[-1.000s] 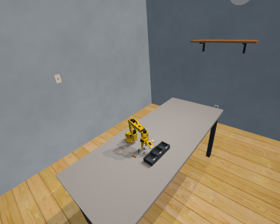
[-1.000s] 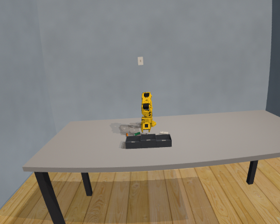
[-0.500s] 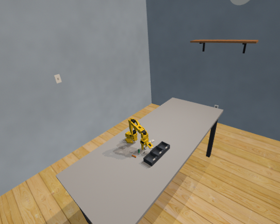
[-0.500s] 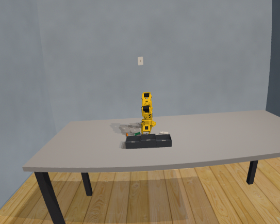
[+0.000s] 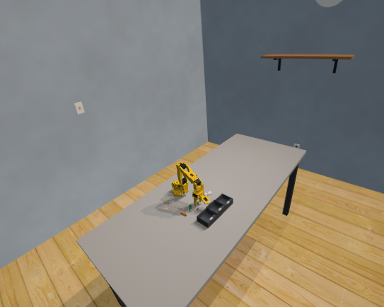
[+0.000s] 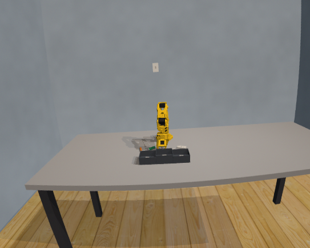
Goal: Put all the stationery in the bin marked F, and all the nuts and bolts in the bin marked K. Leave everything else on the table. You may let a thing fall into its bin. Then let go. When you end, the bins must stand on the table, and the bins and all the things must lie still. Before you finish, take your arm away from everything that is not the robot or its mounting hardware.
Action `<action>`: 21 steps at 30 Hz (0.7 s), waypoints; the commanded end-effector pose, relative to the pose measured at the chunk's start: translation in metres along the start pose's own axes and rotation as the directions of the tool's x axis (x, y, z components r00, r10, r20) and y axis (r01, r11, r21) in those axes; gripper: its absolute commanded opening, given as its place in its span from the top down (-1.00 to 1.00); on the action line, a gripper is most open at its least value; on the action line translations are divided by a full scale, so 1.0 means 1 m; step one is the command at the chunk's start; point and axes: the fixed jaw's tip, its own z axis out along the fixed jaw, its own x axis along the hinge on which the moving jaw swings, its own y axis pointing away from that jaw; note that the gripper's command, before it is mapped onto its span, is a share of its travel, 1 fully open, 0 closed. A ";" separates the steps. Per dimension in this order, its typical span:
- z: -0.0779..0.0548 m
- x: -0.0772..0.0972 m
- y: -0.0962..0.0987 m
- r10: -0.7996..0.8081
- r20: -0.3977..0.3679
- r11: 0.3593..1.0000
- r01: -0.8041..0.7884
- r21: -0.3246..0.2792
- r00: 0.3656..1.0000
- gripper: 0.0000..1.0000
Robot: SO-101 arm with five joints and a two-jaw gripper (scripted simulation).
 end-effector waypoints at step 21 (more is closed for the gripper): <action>-0.002 -0.002 -0.001 -0.002 0.018 1.000 0.002 -0.001 1.000 0.64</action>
